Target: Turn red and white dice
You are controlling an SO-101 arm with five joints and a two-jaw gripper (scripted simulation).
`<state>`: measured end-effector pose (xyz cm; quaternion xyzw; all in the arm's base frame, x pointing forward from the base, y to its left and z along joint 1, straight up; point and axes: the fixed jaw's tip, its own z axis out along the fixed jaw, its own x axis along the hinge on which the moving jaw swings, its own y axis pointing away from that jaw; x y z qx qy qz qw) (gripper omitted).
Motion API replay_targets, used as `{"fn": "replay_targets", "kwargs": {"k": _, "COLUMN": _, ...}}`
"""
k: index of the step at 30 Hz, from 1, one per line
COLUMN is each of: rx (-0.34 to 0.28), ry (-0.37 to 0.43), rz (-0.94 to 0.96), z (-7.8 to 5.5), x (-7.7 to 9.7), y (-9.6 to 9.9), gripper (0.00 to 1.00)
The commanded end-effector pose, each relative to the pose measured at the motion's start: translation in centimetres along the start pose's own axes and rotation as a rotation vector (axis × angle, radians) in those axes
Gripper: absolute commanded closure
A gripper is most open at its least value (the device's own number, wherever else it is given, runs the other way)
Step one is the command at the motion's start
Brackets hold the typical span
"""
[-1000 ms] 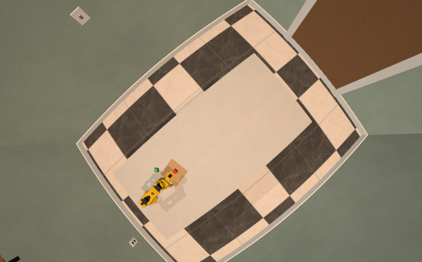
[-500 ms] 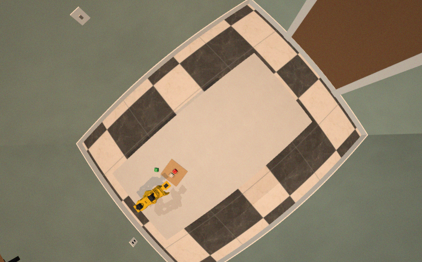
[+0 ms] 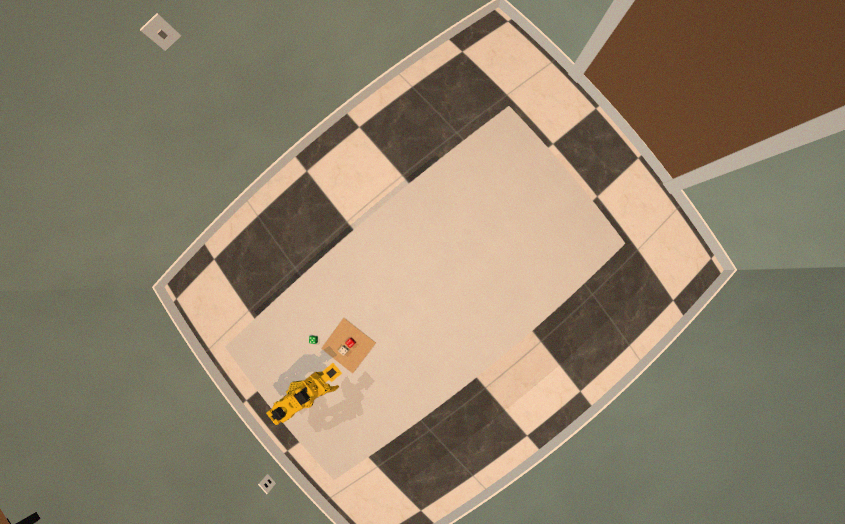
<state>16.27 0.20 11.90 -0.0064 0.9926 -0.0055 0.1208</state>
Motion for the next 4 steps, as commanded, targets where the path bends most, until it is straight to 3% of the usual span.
{"fn": "replay_targets", "kwargs": {"k": 1, "rx": 0.002, "ry": -0.031, "rz": 0.011, "z": -0.47, "x": -0.12, "y": -0.1, "gripper": 0.67}}
{"fn": "replay_targets", "kwargs": {"k": 4, "rx": 0.002, "ry": -0.031, "rz": 0.011, "z": -0.47, "x": -0.12, "y": -0.1, "gripper": 0.67}}
